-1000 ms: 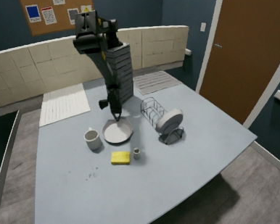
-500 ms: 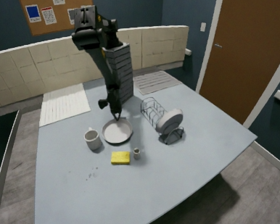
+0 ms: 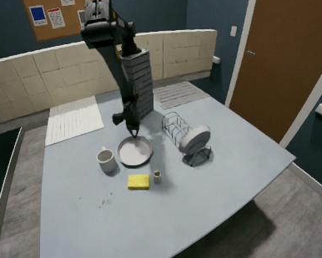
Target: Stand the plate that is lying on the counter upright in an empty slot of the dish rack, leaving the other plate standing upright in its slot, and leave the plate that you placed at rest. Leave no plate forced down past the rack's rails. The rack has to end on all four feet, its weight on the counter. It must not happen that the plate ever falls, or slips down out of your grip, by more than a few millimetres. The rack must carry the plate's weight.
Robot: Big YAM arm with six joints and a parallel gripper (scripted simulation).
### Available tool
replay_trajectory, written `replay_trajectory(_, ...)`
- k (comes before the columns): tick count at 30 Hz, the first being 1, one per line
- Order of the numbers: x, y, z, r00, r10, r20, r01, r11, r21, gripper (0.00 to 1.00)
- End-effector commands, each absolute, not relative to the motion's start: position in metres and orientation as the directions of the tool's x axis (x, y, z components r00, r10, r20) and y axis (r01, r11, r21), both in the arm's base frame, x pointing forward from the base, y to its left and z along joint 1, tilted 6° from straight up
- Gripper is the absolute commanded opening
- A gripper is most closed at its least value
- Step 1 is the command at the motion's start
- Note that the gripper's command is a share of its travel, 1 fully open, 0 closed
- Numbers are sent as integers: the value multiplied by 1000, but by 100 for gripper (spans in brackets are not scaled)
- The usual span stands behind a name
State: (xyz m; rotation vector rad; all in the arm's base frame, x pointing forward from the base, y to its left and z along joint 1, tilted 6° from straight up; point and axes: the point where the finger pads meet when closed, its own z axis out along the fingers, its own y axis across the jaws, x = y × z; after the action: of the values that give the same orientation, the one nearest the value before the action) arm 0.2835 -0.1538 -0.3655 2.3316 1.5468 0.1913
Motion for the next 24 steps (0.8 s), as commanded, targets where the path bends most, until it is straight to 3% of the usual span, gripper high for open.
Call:
replay_trajectory(1, 280, -148, -354, 399, 914, -69, 878, -359, 317, 0)
replay_trajectory(24, 303, -158, -331, 405, 912, -72, 905, -388, 175, 0)
